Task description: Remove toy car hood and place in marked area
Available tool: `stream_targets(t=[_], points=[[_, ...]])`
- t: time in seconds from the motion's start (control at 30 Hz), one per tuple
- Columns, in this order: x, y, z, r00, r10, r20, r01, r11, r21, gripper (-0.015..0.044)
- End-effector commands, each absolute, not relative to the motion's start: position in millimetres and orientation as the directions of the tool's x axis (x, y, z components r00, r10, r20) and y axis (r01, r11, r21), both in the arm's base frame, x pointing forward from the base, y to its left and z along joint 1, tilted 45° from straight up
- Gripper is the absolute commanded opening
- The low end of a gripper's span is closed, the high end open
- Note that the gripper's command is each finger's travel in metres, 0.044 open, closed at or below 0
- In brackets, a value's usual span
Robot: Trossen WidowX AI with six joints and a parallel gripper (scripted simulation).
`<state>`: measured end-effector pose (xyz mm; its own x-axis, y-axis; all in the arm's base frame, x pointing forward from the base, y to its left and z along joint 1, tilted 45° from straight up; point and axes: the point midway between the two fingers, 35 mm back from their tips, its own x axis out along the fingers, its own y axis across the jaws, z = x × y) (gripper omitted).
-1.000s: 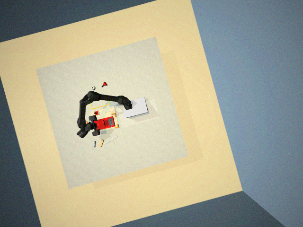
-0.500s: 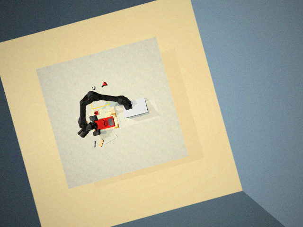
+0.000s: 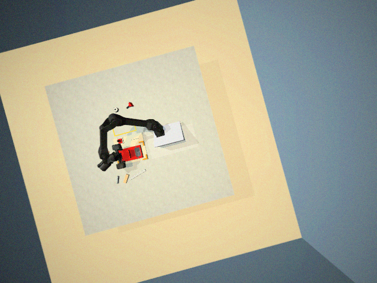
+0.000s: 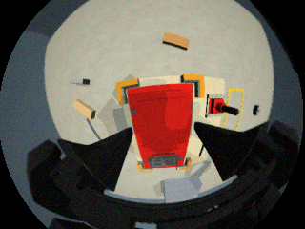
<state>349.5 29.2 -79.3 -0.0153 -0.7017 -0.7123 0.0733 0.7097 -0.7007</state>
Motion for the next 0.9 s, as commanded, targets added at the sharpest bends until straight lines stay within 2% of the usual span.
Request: stream_targets(t=[0.0,0.87], points=[[348.3,27.1,-81.0,-0.017,-0.705,-0.709,0.067,0.707,-0.704,0.044],[348.0,18.0,-90.0,-0.017,-0.705,-0.709,0.067,0.707,-0.704,0.044]])
